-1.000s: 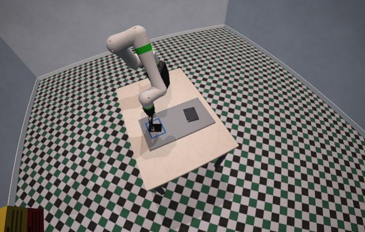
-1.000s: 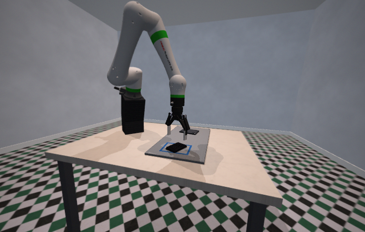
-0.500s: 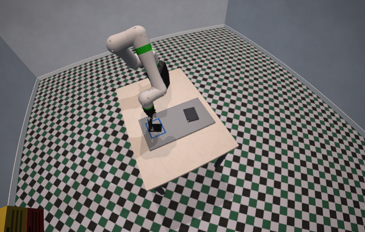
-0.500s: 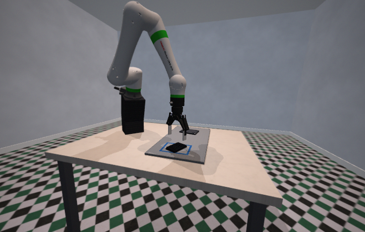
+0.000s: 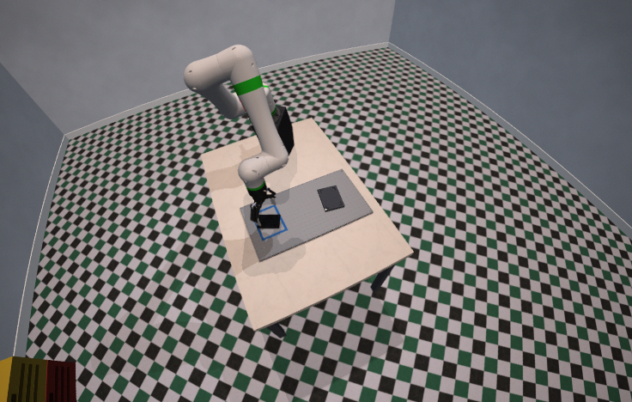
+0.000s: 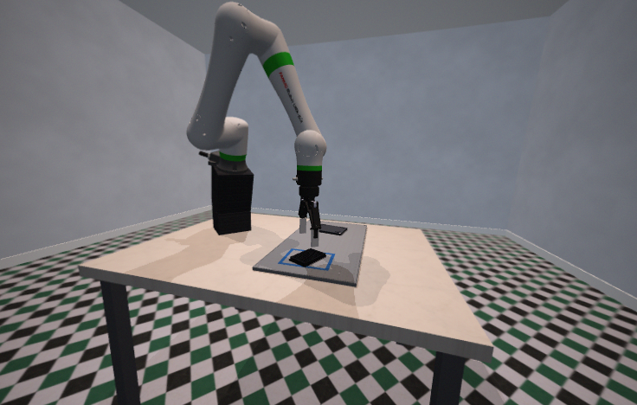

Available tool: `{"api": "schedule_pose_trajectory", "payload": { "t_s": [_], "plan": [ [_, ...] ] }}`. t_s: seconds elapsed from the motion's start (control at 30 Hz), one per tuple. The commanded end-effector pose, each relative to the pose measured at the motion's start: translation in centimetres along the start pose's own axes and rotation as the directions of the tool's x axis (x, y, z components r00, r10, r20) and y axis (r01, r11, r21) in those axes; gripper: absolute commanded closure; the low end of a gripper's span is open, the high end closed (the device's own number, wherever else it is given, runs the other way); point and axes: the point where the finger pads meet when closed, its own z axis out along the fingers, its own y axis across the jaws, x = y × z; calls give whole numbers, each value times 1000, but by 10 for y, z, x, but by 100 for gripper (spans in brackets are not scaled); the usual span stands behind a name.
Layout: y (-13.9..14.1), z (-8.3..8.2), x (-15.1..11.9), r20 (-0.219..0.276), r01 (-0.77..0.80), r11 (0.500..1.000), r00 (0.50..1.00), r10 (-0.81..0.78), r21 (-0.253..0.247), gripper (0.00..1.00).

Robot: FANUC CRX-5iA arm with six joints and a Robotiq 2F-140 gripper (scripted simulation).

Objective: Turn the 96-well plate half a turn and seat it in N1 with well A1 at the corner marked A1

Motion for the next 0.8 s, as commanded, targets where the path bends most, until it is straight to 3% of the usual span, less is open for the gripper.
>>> {"api": "schedule_pose_trajectory", "payload": {
  "t_s": [0.0, 0.27, 0.37, 0.57, 0.77],
  "plan": [
    [0, 0, 0, 8, -178, 984, 984, 179, -23, 0],
    [0, 0, 0, 2, -431, 902, 902, 431, -25, 0],
    [0, 0, 0, 1, -461, 887, 887, 461, -25, 0],
    [0, 0, 0, -4, -628, 778, 778, 628, -24, 0],
    [0, 0, 0, -8, -770, 637, 638, 770, -23, 0]
  ]
}}
